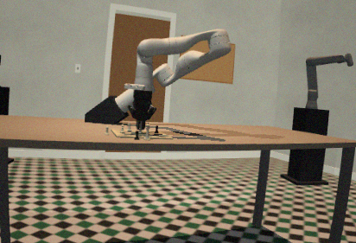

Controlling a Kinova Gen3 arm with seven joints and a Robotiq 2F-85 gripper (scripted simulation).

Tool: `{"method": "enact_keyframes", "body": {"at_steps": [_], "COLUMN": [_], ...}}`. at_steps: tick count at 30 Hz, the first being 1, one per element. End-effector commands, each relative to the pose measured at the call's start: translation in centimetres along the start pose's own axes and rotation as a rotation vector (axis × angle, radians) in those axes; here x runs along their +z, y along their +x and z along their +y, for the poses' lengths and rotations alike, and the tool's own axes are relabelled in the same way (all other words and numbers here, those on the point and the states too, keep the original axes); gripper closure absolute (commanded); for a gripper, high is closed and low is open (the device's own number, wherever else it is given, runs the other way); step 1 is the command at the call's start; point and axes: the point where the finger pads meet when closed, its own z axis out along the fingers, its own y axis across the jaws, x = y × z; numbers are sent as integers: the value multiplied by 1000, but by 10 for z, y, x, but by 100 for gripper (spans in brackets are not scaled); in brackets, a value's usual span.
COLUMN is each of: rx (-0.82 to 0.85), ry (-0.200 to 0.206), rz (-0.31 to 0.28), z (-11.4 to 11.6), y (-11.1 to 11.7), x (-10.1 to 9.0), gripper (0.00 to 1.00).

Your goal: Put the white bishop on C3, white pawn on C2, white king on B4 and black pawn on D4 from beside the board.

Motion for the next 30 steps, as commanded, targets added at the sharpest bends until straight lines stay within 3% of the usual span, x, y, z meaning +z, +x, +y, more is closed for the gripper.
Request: {"method": "enact_keyframes", "body": {"at_steps": [1, 17, 18, 20, 21, 23, 24, 28, 29, 30], "rx": [0, 0, 0, 0, 0, 0, 0, 0, 0, 0], "ry": [0, 0, 0, 0, 0, 0, 0, 0, 0, 0], "rz": [2, 2, 2, 2, 2, 2, 2, 2, 2, 2], "z": [0, 0, 0, 0, 0, 0, 0, 0, 0, 0], "y": [0, 0, 0, 0, 0, 0, 0, 0, 0, 0], "x": [-1, -1, -1, -1, -1, -1, -1, -1, -1, -1], "gripper": [100, 100, 93, 93, 85, 85, 78, 78, 71, 71]}}
